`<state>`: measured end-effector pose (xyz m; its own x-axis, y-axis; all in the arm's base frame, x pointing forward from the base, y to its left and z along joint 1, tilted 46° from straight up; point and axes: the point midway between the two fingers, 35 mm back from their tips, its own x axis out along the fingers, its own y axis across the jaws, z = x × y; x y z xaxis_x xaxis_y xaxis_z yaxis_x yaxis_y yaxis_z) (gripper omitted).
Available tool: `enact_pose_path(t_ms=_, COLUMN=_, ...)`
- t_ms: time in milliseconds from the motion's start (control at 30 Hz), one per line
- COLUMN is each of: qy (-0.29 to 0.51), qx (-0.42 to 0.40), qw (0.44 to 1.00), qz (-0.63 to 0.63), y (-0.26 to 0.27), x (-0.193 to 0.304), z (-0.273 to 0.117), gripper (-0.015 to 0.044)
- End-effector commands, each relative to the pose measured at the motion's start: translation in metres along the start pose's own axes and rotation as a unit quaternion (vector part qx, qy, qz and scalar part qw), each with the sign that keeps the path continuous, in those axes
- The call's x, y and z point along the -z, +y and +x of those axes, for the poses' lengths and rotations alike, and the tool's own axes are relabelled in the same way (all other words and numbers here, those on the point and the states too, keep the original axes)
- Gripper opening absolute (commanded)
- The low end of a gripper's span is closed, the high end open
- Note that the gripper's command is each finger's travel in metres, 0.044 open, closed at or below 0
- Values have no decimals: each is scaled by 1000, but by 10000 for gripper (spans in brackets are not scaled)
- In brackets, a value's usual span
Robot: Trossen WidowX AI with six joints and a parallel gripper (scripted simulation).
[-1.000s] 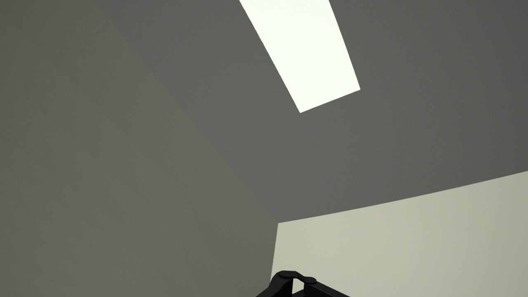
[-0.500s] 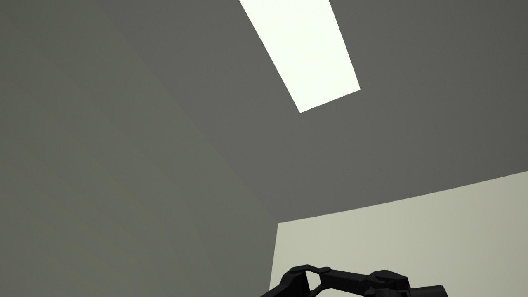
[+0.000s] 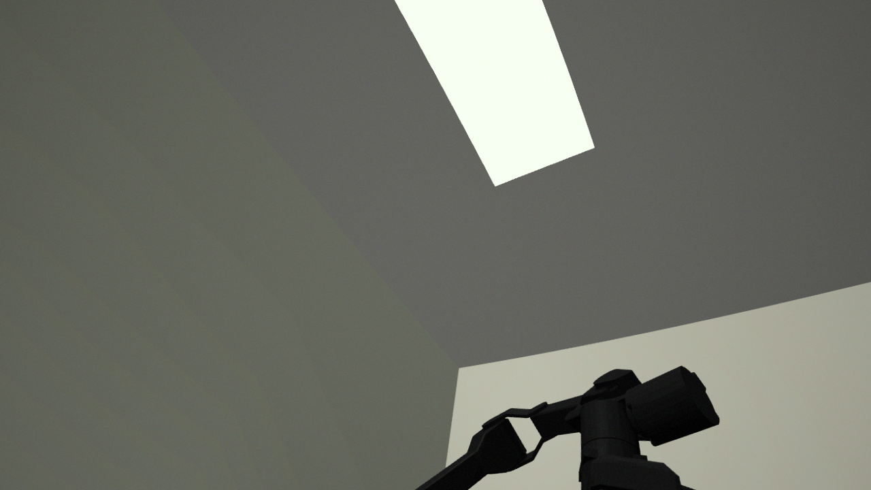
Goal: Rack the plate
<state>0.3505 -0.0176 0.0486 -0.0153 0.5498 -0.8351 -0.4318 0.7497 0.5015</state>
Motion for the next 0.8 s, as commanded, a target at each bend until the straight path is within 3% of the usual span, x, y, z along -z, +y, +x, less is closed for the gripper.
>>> enact_pose_path(t_ms=0, qy=-3, qx=-25, qw=998, qz=49, y=-19, x=18, z=1, gripper=400)
enact_pose_path(t_ms=333, qy=-35, qx=-93, qw=978, qz=186, y=-62, x=69, z=-5, gripper=400)
enact_pose_path(t_ms=500, qy=-37, qx=-97, qw=975, qz=194, y=-64, x=72, z=-2, gripper=400)
enact_pose_path(t_ms=767, qy=-39, qx=-99, qw=975, qz=193, y=-57, x=61, z=107, gripper=400)
